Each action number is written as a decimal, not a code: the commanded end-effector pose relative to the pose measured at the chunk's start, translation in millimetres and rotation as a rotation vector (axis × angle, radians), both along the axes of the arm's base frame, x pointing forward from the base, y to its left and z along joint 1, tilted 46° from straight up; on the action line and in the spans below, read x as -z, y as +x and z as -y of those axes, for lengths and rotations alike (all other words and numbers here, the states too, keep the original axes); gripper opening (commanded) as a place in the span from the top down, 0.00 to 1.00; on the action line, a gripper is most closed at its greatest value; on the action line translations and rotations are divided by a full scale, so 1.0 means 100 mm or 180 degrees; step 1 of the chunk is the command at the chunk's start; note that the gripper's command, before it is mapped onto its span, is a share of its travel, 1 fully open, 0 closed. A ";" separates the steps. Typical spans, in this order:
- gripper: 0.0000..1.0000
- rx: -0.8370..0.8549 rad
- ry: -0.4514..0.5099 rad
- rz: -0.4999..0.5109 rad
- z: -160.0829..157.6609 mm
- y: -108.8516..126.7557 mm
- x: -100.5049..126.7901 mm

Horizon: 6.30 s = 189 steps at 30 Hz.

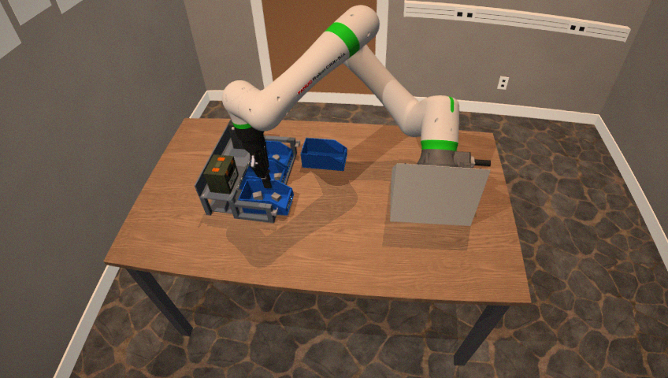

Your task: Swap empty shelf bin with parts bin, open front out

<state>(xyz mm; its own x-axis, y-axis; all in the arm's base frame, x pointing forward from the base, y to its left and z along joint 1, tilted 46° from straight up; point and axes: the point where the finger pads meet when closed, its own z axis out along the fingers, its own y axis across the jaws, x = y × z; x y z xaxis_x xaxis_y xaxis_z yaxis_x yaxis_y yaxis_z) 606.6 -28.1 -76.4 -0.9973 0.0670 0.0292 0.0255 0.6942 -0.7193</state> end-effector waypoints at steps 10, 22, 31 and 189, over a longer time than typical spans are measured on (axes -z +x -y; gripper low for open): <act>0.90 -0.0006 0.0002 0.0006 -0.01 0.01 -0.01; 0.90 -0.0071 -0.0001 0.0068 0.01 0.00 0.01; 0.90 -0.0075 -0.0001 0.0072 0.01 -0.01 0.01; 0.90 -0.0075 -0.0001 0.0072 -0.71 -0.03 -0.68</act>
